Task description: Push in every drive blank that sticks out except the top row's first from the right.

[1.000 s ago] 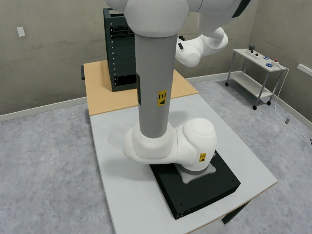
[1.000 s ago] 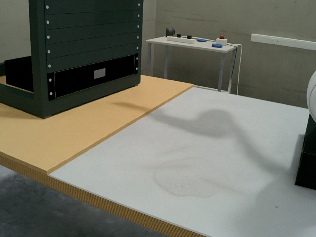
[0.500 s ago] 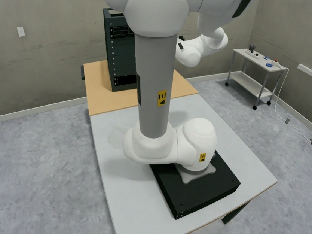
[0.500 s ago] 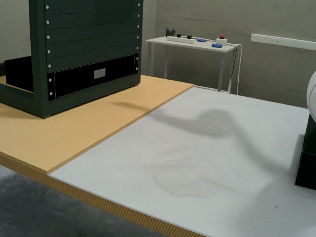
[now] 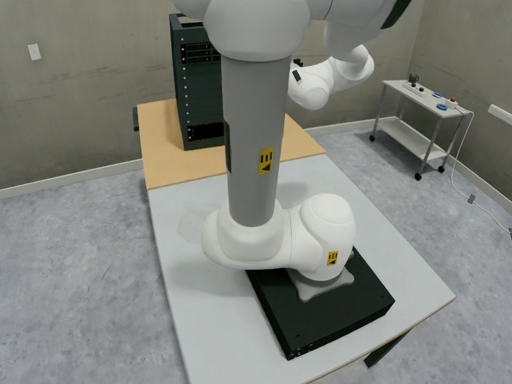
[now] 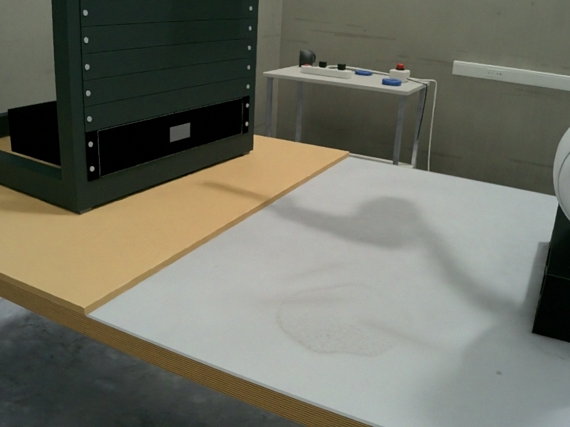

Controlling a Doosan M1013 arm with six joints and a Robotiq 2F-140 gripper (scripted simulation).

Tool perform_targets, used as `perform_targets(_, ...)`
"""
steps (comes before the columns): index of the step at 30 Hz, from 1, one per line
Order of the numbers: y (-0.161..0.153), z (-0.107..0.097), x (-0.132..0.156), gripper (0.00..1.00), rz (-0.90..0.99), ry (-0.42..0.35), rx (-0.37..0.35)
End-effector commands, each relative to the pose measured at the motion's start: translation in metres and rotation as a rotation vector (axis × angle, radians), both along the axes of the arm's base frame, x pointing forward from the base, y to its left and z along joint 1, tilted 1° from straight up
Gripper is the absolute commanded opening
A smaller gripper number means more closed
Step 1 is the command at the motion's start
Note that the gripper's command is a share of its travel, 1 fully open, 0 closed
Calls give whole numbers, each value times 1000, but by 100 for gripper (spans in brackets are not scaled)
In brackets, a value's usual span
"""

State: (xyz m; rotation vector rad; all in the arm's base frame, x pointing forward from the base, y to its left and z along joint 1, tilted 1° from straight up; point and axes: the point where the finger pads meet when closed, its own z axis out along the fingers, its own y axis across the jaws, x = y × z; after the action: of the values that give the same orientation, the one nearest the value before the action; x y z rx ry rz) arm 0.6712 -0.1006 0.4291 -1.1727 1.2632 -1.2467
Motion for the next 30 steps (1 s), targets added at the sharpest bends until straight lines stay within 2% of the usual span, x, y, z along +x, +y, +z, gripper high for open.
perform_targets(1, 0, 1, 0, 10, 0, -1, 0)
perform_targets(21, 0, 0, 1, 10, 0, -1, 0)
perform_targets(30, 11, -2, 25, 10, 0, -1, 0)
